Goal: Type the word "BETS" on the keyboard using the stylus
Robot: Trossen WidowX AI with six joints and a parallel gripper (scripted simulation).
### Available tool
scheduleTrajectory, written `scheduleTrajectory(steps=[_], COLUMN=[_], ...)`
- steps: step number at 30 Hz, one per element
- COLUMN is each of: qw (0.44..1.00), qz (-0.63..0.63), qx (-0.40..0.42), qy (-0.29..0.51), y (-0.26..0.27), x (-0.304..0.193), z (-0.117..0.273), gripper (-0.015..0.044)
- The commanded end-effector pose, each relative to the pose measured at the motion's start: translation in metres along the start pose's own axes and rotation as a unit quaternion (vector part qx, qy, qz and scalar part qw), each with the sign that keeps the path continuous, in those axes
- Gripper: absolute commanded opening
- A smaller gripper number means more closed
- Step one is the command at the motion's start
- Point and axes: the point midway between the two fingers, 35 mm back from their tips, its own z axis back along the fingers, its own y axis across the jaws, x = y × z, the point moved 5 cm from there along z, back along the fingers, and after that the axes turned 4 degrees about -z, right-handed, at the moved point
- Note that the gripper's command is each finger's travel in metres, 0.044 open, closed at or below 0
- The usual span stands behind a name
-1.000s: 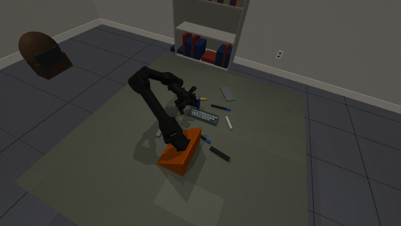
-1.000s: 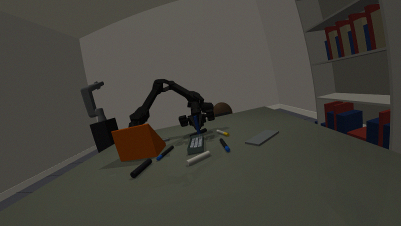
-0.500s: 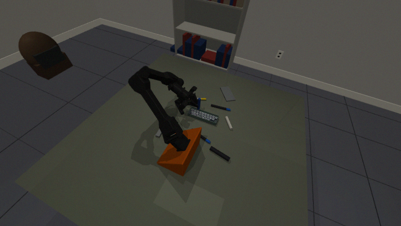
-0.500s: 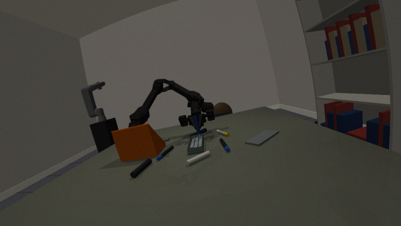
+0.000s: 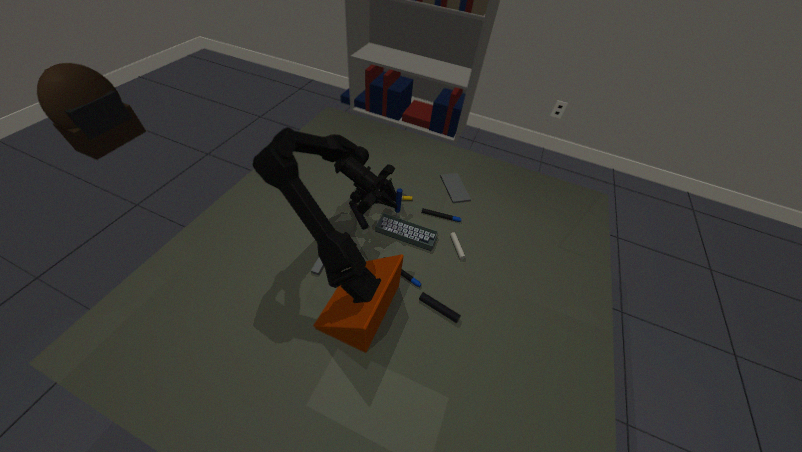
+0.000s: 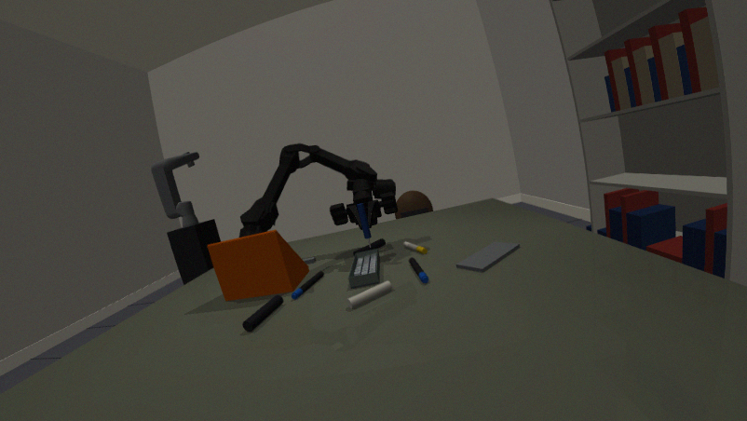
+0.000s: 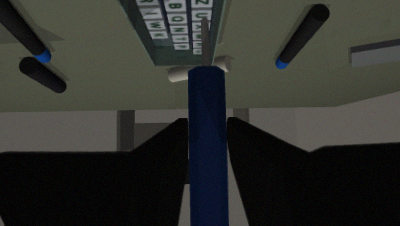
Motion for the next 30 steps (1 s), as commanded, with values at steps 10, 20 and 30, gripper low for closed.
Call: scheduleTrajectory(steps=[10,20,30], qw=[1.000,1.000,1.000], qz=[0.000,0.003,0.003], qx=[0.000,0.000,0.000], qy=[0.000,0.003,0.003], y=[0.001,0.013,0.016], x=[-0.020,-0.052,-0.039], z=[-0.032,-0.079,-0.090], gripper=[0.0000,0.0000,0.0000])
